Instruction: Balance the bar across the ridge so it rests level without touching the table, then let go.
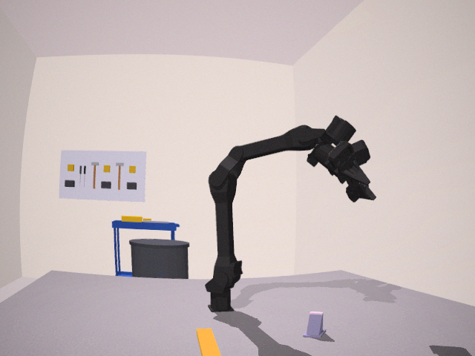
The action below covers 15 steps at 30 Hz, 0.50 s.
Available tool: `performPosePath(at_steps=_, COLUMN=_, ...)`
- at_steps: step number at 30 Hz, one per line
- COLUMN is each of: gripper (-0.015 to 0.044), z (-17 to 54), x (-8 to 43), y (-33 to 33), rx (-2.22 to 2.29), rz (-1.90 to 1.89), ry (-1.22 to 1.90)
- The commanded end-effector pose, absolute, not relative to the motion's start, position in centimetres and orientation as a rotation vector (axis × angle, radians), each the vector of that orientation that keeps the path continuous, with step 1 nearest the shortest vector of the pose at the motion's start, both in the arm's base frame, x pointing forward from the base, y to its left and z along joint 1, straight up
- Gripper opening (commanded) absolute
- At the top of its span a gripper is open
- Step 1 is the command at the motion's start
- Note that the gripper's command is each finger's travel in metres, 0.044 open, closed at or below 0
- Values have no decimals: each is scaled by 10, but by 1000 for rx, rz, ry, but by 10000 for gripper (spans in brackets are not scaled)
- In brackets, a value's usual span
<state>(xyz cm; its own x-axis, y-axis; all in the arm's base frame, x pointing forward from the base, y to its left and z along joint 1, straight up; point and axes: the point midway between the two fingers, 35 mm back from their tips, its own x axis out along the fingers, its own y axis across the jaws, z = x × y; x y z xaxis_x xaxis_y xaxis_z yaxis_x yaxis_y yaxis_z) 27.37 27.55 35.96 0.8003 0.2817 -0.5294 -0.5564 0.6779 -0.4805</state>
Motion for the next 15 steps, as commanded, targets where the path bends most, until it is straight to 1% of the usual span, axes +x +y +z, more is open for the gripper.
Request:
performPosePath(at_steps=1, gripper=315, z=344, x=289, y=264, rx=-679, rz=463, ry=499)
performPosePath(at_steps=15, gripper=315, z=302, x=338, y=209, rx=-680, rz=330, ry=680)
